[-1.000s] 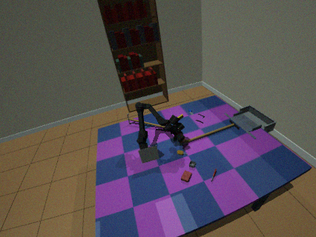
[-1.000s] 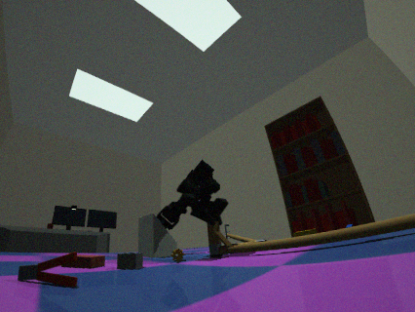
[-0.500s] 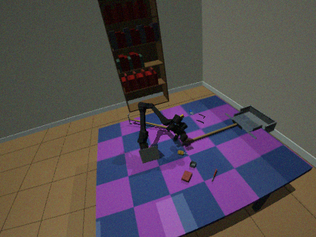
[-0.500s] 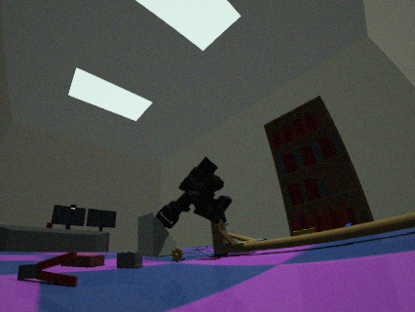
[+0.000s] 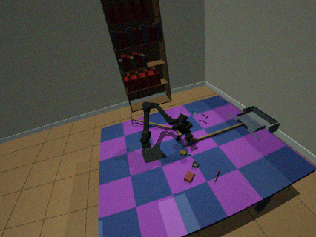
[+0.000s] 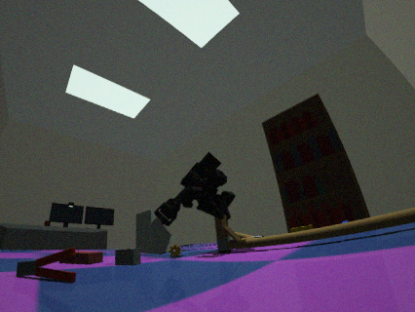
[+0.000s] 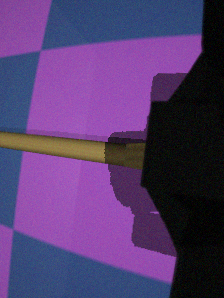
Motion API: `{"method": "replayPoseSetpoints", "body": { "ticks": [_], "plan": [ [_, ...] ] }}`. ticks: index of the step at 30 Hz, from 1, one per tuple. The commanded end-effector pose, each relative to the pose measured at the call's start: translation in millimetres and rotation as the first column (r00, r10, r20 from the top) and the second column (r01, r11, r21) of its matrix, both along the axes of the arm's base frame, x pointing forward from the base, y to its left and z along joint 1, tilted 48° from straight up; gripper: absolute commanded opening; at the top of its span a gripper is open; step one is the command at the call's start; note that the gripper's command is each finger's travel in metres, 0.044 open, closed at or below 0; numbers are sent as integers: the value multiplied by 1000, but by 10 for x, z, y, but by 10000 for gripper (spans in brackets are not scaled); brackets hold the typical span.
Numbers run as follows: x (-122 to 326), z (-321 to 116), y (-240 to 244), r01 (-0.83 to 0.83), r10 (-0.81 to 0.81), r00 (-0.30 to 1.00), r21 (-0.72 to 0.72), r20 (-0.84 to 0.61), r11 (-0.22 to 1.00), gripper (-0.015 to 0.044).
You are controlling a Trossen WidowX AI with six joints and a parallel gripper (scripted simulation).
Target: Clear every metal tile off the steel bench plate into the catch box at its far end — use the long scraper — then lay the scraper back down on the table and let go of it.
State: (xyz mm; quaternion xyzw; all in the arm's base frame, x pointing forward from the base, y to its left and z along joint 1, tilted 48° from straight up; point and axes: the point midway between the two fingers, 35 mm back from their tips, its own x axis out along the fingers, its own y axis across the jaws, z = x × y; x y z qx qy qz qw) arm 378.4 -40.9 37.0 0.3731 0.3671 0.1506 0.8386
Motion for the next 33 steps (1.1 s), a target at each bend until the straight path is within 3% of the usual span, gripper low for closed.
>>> {"method": "replayPoseSetpoints", "body": {
  "ticks": [1, 33],
  "plan": [
    [96, 38, -20, 8, -8, 1000, -7, 10, 1000, 0],
    [568, 117, -16, 9, -9, 1000, -6, 13, 1000, 0]
  ]
}}
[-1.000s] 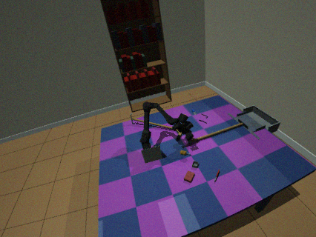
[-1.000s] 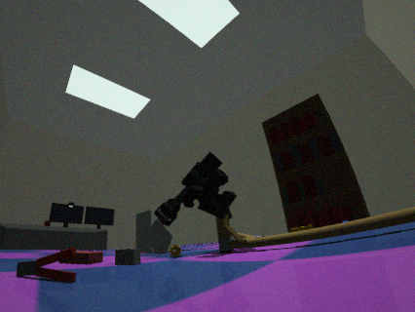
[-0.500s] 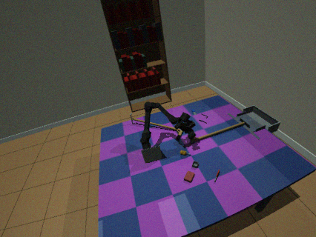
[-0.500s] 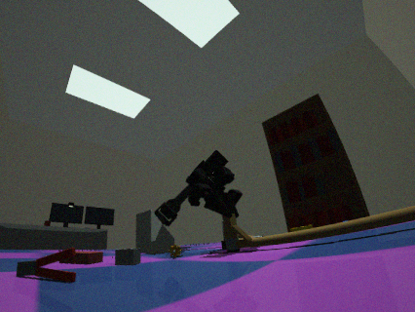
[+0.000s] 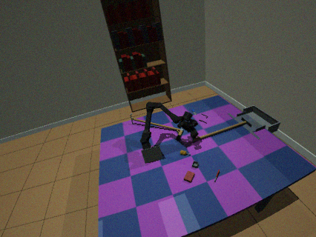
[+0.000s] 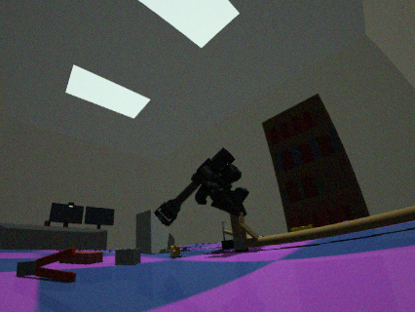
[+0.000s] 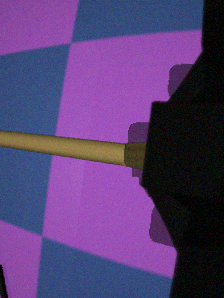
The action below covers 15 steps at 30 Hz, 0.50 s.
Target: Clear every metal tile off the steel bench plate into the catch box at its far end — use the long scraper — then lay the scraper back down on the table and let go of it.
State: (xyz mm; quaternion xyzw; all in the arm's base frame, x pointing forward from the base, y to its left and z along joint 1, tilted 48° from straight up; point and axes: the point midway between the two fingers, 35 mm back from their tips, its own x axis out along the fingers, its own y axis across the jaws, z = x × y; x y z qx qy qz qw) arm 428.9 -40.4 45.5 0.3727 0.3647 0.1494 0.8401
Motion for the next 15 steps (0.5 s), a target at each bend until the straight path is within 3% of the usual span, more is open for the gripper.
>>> {"method": "replayPoseSetpoints", "body": {
  "ticks": [1, 15],
  "plan": [
    [79, 34, -24, 5, -5, 1000, -4, 8, 1000, 0],
    [306, 61, -54, 5, -5, 1000, -5, 10, 1000, 0]
  ]
}}
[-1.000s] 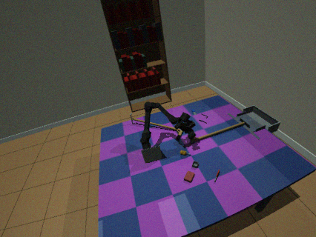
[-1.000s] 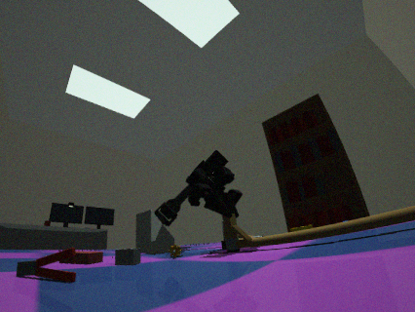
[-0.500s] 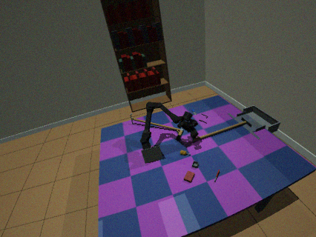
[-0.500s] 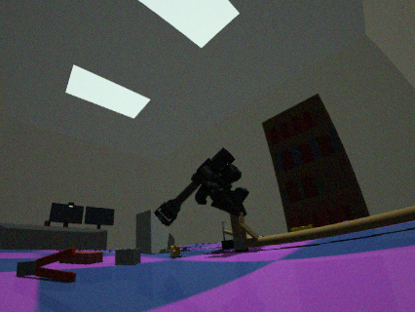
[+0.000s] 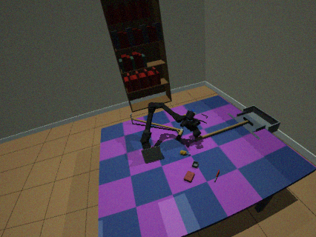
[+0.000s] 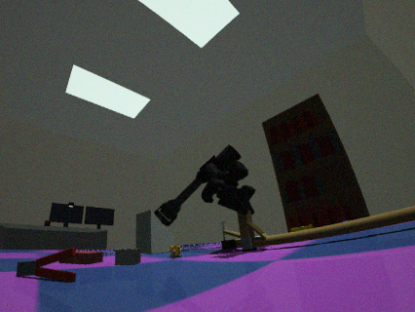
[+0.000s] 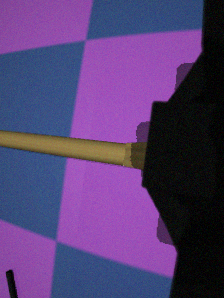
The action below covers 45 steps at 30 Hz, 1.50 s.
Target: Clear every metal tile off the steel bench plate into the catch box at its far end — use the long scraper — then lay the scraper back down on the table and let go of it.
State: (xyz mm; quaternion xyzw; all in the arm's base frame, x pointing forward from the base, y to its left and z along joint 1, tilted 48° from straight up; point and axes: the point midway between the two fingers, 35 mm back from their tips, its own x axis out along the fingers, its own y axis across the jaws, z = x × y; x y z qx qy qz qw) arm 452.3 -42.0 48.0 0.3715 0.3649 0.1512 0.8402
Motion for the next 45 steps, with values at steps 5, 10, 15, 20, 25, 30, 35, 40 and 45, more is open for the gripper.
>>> {"method": "replayPoseSetpoints", "body": {
  "ticks": [5, 10, 15, 20, 25, 30, 35, 40, 45],
  "plan": [
    [152, 44, -48, 9, -9, 1000, -4, 9, 1000, 0],
    [231, 52, -56, 9, -9, 1000, -4, 9, 1000, 0],
    [309, 60, -63, 9, -9, 1000, -4, 10, 1000, 0],
    [386, 67, -68, 9, -9, 1000, -4, 10, 1000, 0],
    [462, 73, -73, 9, -9, 1000, -4, 11, 1000, 0],
    [538, 79, -77, 9, -9, 1000, -4, 11, 1000, 0],
    [612, 84, -80, 9, -9, 1000, -4, 12, 1000, 0],
    [685, 88, -81, 9, -9, 1000, -4, 12, 1000, 0],
    [757, 92, -82, 9, -9, 1000, -4, 13, 1000, 0]
  ]
}}
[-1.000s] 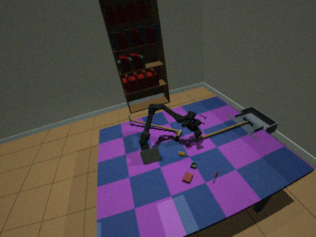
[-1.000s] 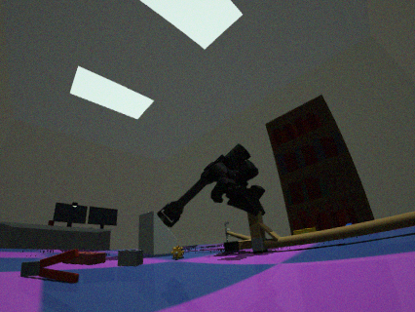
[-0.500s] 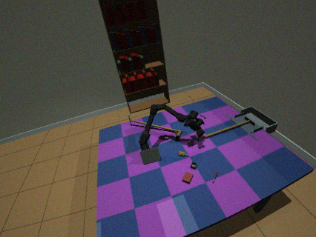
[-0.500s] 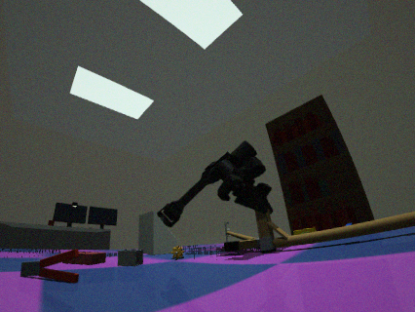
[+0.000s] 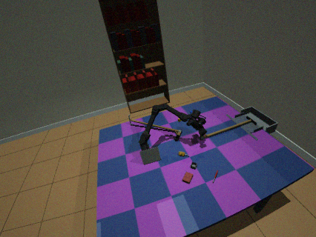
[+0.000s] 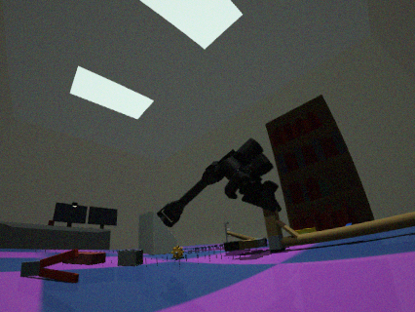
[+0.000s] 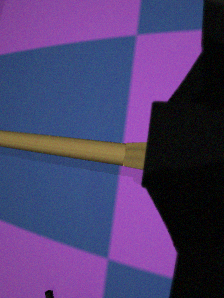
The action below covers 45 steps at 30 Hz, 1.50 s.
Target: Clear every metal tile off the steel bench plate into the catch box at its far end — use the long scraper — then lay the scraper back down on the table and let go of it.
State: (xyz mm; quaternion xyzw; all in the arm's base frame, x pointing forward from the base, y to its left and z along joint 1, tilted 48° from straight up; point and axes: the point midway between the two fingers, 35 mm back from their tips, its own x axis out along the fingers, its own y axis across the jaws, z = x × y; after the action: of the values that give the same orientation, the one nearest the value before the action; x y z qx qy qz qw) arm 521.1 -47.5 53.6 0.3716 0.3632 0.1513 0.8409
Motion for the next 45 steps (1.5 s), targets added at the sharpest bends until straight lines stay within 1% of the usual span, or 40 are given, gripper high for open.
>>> {"method": "replayPoseSetpoints", "body": {
  "ticks": [1, 10, 11, 28, 45],
  "plan": [
    [83, 37, -26, 8, -8, 1000, -4, 9, 1000, 0],
    [209, 43, -24, 8, -8, 1000, -4, 10, 1000, 0],
    [141, 10, -10, 2, -2, 1000, 0, 1, 1000, 0],
    [157, 16, -15, 5, -5, 1000, -1, 5, 1000, 0],
    [-52, 24, -45, 6, -6, 1000, -2, 4, 1000, 0]
  ]
}}
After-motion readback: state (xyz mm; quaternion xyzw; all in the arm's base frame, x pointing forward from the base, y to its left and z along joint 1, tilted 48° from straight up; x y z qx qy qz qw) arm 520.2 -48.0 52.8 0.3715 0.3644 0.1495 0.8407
